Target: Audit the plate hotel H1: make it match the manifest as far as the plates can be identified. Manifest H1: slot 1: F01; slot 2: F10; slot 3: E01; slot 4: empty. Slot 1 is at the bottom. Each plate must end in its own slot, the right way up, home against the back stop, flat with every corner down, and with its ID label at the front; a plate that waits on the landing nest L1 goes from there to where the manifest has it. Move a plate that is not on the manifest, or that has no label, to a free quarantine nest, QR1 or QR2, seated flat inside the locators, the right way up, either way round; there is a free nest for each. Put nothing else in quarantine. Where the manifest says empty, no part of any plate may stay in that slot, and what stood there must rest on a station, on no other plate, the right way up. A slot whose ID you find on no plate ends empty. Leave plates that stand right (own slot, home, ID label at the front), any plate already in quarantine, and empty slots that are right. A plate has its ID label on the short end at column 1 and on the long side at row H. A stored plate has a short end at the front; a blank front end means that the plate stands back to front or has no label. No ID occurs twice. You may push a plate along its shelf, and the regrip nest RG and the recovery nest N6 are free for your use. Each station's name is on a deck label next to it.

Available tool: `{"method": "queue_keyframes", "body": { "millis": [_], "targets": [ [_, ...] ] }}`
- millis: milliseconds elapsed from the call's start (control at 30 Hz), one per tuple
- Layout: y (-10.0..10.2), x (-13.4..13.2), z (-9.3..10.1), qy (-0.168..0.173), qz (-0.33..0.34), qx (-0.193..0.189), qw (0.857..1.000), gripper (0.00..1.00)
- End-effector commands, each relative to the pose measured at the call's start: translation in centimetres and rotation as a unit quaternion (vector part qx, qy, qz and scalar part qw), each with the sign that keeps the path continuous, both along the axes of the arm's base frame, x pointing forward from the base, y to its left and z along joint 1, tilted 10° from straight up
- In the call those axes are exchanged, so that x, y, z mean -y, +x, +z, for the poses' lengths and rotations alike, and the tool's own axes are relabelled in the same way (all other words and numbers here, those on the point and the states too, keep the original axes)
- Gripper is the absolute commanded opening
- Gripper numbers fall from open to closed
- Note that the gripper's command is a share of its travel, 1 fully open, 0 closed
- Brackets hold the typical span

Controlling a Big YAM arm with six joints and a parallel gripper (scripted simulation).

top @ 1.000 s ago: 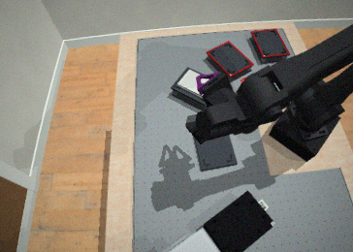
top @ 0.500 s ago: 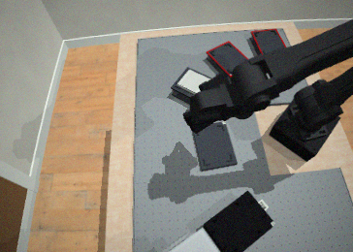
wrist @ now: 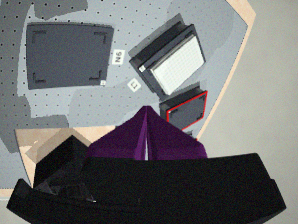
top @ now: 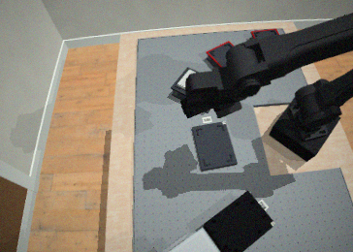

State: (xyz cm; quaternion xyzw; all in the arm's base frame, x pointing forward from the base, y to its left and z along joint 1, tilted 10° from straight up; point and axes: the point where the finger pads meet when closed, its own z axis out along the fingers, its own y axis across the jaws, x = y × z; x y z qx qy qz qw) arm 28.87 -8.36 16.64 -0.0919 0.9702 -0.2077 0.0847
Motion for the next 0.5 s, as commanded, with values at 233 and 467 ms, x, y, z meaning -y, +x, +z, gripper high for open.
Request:
{"method": "queue_keyframes", "body": {
  "millis": [233, 467],
  "targets": [
    [0.9, -0.6, 2.2, 0.103, -0.06, 0.022, 0.993, 0.0],
    [0.5, -1.8, 2.5, 0.187, -0.094, 0.018, 0.978, 0.0]
  ]
}}
